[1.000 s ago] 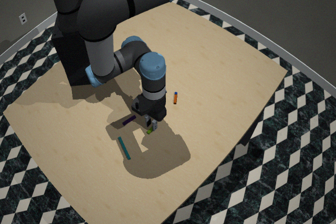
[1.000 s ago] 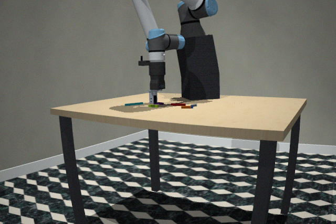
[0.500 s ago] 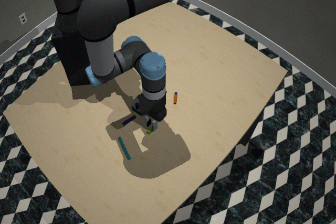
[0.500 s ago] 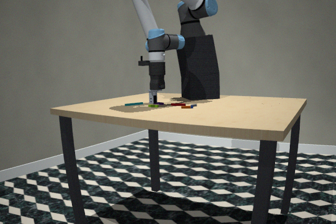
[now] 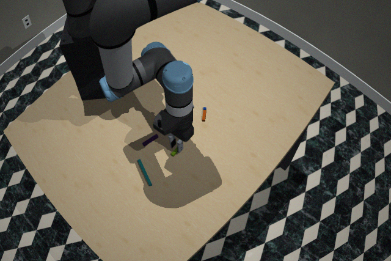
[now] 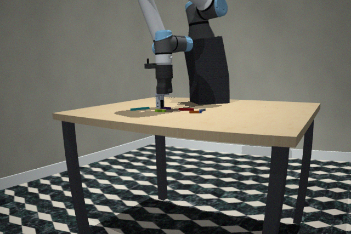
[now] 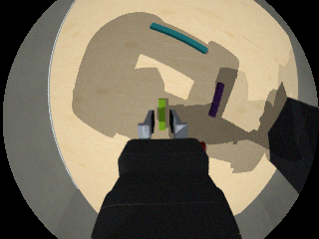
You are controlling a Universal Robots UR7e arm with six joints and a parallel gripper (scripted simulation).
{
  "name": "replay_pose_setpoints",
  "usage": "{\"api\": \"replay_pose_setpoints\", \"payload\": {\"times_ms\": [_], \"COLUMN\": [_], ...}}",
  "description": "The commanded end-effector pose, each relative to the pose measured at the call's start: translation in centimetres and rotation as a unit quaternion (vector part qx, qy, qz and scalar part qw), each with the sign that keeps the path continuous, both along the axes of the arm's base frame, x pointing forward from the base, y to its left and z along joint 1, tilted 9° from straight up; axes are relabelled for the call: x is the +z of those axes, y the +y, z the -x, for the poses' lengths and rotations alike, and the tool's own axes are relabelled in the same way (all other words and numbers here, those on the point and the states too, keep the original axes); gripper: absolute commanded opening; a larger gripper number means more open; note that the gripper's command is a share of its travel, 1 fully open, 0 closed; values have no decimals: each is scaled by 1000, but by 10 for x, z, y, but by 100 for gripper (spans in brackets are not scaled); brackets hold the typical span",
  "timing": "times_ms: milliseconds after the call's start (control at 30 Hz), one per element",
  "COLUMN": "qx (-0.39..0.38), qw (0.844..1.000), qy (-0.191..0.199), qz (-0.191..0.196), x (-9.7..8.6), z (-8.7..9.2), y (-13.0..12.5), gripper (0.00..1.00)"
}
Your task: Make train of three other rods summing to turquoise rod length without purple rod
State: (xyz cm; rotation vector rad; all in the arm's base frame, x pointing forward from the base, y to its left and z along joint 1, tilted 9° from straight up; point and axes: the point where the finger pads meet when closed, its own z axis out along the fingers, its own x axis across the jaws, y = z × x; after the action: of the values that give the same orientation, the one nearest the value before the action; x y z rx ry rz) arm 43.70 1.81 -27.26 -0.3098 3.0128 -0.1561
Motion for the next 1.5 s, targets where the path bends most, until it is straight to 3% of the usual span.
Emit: {"api": "replay_pose_setpoints", "payload": {"times_ms": [0,667,1467], "qx": [0,0,0], "qw": [1000,1000,1000], "qy": [-1,-1,-2], "qz": [0,0,0], "x": [0,0,-17], "z": [-2,-2,-4], "y": [-1,-1,-2], "gripper": [54,54,54]}}
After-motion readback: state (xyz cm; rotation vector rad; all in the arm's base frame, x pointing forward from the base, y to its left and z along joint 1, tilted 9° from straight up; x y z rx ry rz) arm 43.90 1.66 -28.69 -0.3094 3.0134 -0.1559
